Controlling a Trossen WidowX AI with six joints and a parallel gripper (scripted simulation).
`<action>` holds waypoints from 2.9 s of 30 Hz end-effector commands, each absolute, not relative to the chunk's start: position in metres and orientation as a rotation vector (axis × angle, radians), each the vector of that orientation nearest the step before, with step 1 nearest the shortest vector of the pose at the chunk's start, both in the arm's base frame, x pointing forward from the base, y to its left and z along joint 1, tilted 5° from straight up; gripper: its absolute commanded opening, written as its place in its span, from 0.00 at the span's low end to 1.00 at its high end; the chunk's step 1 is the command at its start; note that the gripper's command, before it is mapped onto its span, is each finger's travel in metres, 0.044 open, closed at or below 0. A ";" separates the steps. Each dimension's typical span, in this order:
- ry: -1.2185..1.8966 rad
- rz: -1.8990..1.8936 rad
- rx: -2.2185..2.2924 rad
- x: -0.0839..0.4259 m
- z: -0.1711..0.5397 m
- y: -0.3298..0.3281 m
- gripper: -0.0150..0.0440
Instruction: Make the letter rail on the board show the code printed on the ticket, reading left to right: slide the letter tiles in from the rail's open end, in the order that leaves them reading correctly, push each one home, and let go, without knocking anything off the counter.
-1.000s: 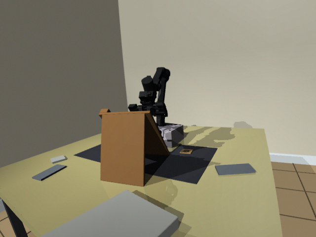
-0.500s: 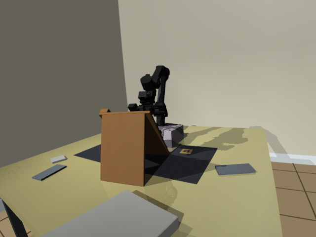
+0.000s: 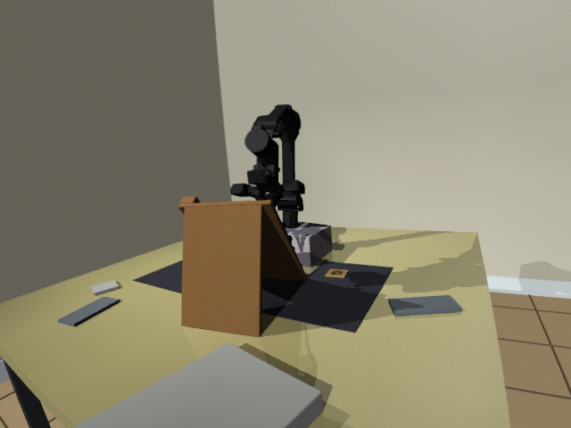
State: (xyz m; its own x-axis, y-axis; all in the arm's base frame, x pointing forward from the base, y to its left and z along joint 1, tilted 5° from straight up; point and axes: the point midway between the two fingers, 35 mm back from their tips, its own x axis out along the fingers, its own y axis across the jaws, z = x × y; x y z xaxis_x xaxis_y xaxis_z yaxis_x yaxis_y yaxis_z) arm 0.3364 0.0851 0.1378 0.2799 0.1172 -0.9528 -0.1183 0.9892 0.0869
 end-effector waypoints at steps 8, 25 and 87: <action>1.372 0.156 -0.005 0.337 0.137 0.090 0.25; 1.372 0.156 -0.005 0.343 0.132 0.090 0.25; 1.370 0.156 -0.005 0.360 0.120 0.091 0.25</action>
State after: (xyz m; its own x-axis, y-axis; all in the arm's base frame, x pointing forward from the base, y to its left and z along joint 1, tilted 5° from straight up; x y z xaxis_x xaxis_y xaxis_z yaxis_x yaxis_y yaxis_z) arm 0.3599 0.0917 0.1186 0.1884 0.1047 -0.9765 -0.1106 0.9902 0.0848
